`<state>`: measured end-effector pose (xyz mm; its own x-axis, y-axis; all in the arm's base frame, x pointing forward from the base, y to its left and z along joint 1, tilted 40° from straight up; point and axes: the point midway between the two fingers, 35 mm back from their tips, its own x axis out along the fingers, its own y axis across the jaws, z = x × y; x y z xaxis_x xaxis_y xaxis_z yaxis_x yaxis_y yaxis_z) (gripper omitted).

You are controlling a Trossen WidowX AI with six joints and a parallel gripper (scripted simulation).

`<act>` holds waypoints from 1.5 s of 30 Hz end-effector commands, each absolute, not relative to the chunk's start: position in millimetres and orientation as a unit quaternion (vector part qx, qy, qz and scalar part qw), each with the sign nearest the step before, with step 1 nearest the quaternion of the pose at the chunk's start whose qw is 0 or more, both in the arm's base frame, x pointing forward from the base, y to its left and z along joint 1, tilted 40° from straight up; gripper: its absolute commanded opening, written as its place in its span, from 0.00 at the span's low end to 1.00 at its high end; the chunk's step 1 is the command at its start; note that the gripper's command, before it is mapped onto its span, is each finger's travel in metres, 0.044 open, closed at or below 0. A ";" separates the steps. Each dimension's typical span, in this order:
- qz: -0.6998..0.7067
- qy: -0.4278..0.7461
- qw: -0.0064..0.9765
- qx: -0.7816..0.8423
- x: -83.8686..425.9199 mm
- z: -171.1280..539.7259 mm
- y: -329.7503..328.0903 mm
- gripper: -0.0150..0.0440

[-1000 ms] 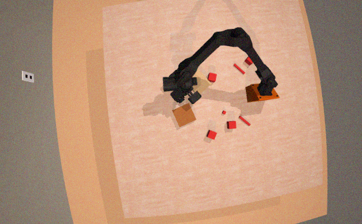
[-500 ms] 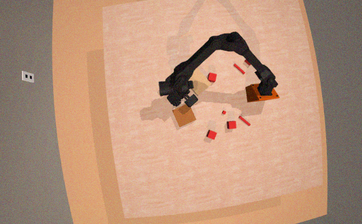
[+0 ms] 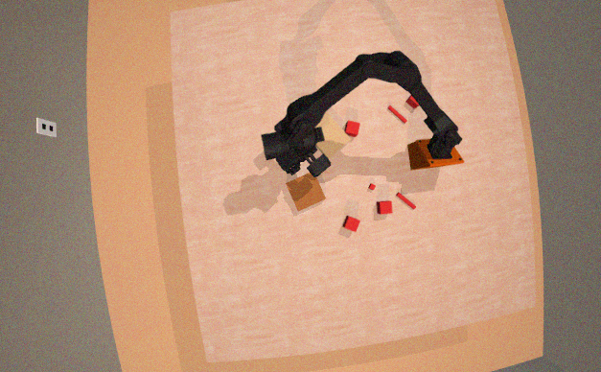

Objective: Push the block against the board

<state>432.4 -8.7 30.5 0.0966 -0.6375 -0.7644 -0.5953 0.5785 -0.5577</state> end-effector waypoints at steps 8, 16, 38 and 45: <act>-0.136 0.661 0.652 -0.345 428.9 57.4 -42.4 0.25; -0.225 0.637 0.693 -0.252 423.8 76.9 -66.8 0.25; -0.446 0.507 0.738 0.015 399.4 127.5 -128.9 0.25; -0.484 0.470 0.735 0.070 392.5 137.4 -140.8 0.25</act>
